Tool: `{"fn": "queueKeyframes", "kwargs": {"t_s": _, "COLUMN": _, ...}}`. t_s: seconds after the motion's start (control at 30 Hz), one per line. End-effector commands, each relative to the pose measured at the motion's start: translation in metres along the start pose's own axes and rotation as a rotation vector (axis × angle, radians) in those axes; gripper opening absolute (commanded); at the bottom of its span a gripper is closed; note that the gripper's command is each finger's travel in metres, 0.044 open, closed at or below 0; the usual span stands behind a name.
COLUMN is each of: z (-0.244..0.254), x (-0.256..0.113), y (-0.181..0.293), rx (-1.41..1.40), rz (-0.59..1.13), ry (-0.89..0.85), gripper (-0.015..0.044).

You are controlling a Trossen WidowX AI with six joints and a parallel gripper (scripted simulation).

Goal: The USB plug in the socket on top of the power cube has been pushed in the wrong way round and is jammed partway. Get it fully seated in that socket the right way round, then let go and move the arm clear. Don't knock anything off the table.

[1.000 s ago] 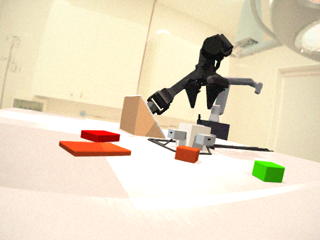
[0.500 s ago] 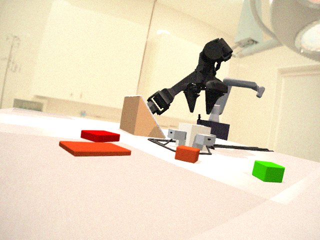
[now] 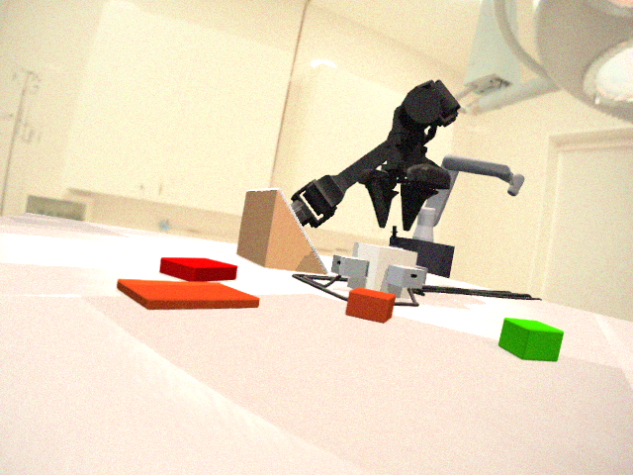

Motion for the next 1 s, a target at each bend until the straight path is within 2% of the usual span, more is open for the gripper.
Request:
{"fn": "queueKeyframes", "kwargs": {"t_s": 0.0, "z": -0.0001, "x": -0.0004, "y": 0.0001, "rx": -0.001, "rz": 0.000, "ry": 0.001, "gripper": 0.0230}}
{"fn": "queueKeyframes", "kwargs": {"t_s": 0.3, "z": -0.0001, "x": -0.0004, "y": 0.0001, "rx": -0.001, "rz": 0.000, "ry": 0.001, "gripper": 0.0000}}
{"fn": "queueKeyframes", "kwargs": {"t_s": 0.97, "z": 0.0000, "x": -0.0010, "y": 0.0000, "rx": 0.000, "rz": 0.000, "ry": 0.000, "gripper": 0.0000}}
Point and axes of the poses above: the point midway between the two fingers, 35 mm back from their tips, its own x axis out along the fingers, its own z axis across the jaws, y = z × x, the point moved 3 cm from there along -x, back along the fingers, and after that the axes turned 13 degrees about x, right-handed, at the moved point
